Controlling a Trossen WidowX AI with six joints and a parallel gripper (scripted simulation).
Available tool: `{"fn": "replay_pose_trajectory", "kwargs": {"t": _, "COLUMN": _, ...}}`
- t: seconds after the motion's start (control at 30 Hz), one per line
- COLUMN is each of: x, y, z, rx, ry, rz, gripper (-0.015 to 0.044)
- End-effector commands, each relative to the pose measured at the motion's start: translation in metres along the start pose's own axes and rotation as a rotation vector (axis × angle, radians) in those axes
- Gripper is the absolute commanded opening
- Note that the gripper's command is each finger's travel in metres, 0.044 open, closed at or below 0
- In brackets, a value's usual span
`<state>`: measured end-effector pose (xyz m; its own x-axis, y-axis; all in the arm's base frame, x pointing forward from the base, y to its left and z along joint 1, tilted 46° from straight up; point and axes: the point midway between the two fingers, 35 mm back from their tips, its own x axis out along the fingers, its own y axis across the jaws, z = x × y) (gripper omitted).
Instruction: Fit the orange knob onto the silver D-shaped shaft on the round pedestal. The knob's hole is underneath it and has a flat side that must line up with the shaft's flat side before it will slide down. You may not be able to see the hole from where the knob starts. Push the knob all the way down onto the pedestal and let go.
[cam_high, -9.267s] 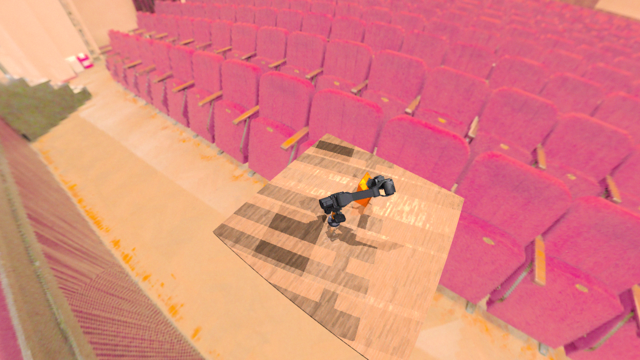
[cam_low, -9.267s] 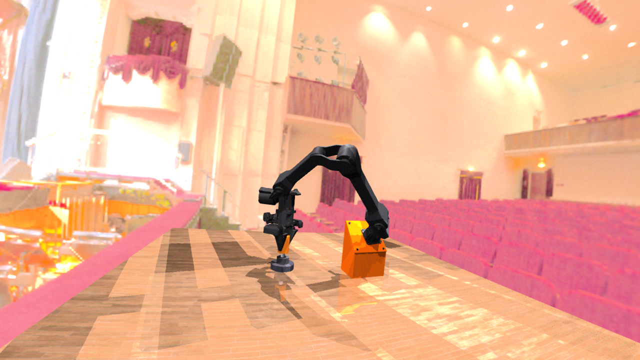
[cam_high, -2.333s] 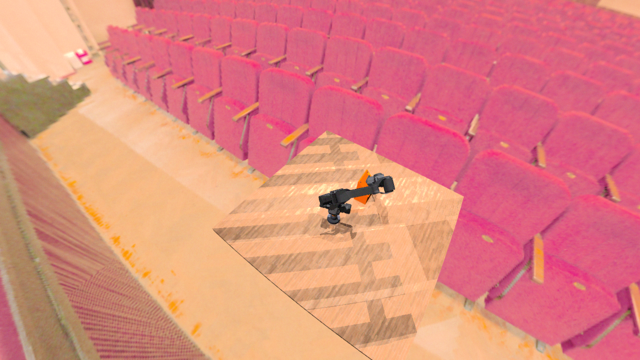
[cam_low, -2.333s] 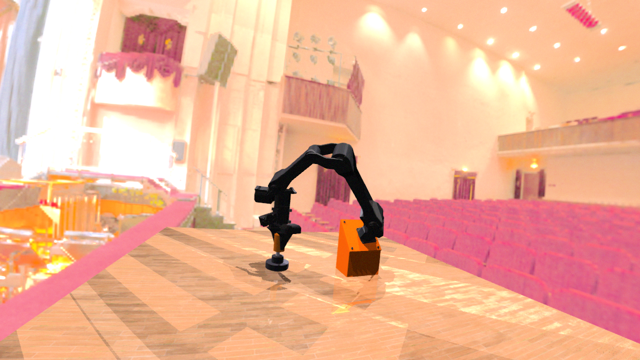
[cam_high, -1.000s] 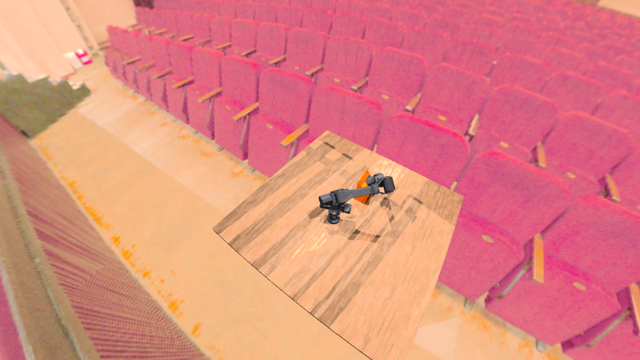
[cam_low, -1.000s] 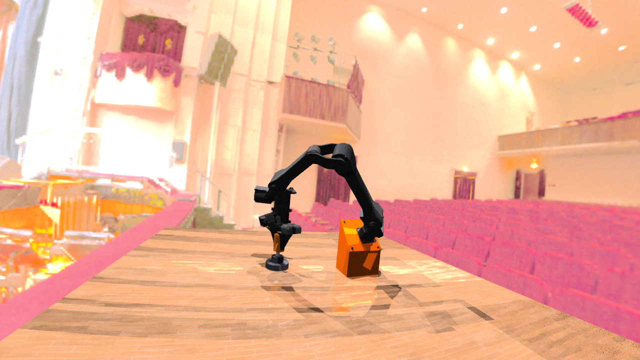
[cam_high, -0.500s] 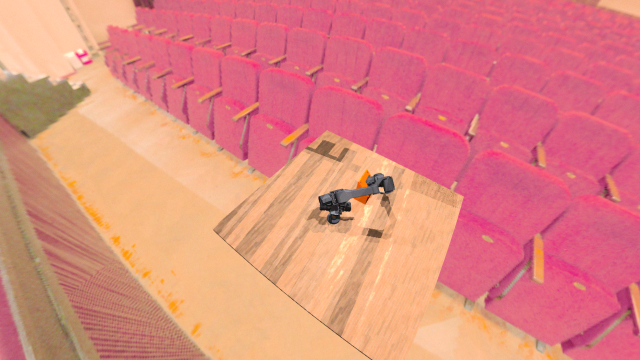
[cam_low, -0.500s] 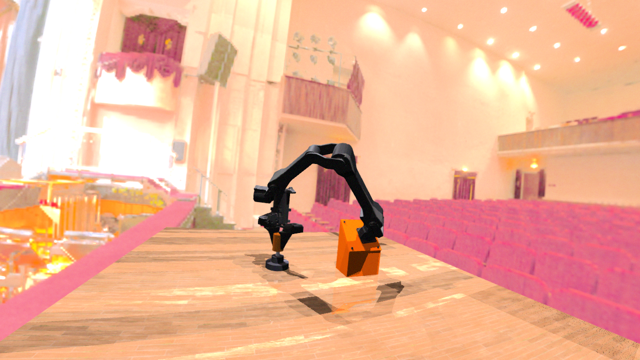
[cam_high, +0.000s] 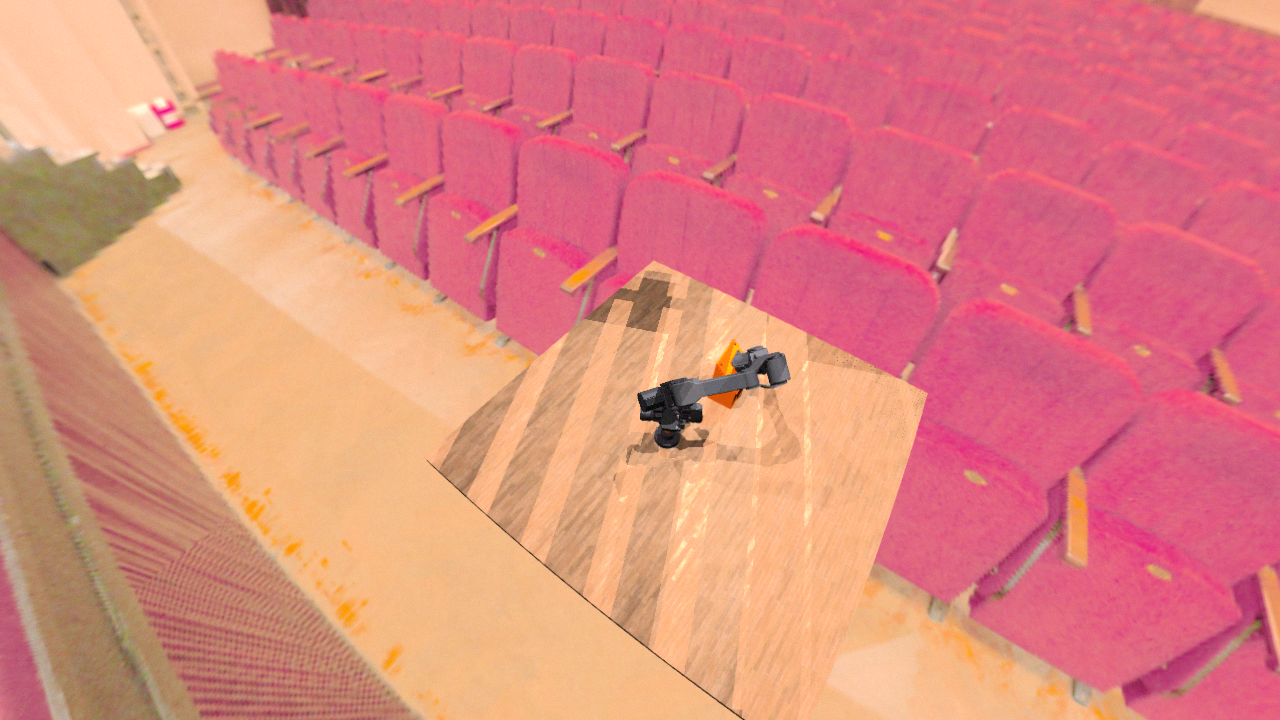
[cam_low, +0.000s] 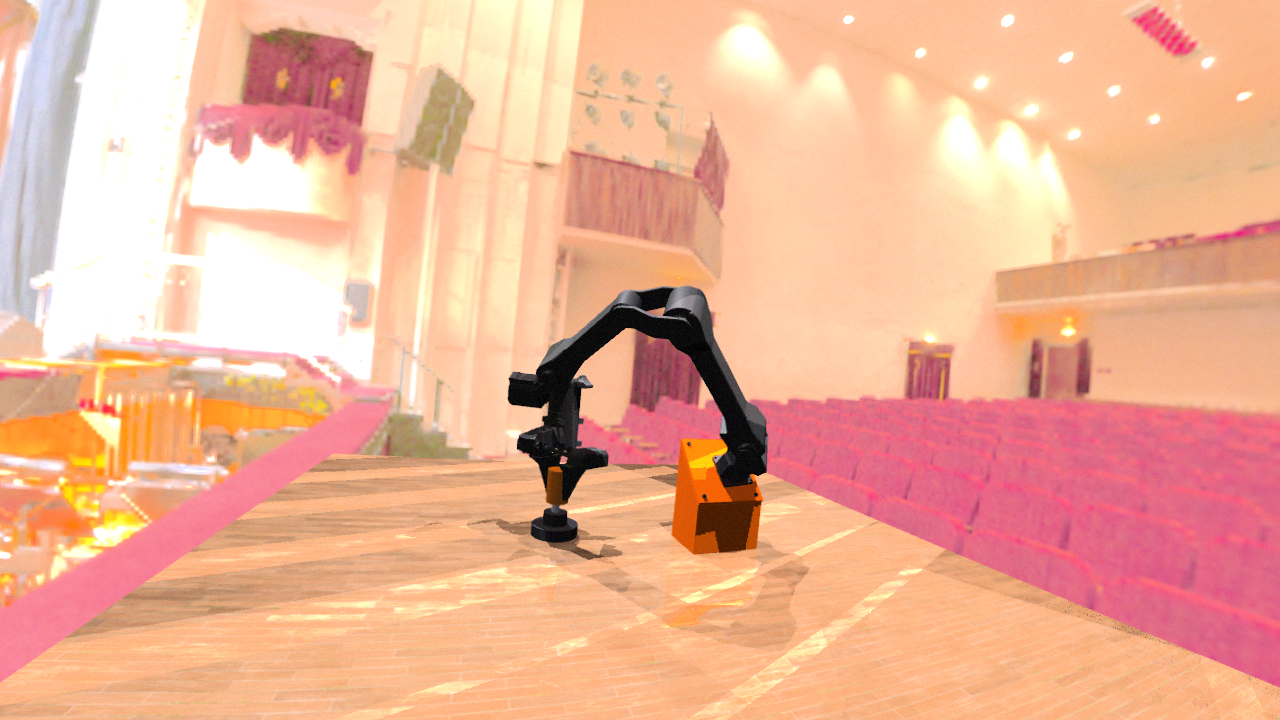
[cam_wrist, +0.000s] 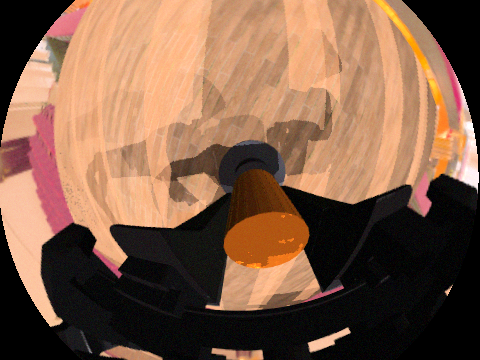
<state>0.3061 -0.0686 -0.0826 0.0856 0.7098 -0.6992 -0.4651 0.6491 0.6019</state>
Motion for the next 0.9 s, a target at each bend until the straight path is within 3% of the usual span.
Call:
{"fn": "replay_pose_trajectory", "kwargs": {"t": 0.0, "x": 0.0000, "y": -0.0005, "z": 0.0006, "rx": -0.002, "ry": -0.001, "rz": -0.002, "gripper": 0.0000}}
{"fn": "replay_pose_trajectory", "kwargs": {"t": 0.27, "x": -0.0045, "y": -0.0020, "z": 0.0025, "rx": -0.011, "ry": -0.001, "rz": -0.002, "gripper": 0.0000}}
{"fn": "replay_pose_trajectory", "kwargs": {"t": 0.5, "x": -0.0036, "y": -0.0029, "z": 0.0019, "rx": -0.211, "ry": -0.001, "rz": -0.002, "gripper": 0.0000}}
{"fn": "replay_pose_trajectory", "kwargs": {"t": 0.87, "x": -0.0021, "y": -0.0003, "z": 0.0007, "rx": -0.211, "ry": -0.001, "rz": -0.002, "gripper": 0.0000}}
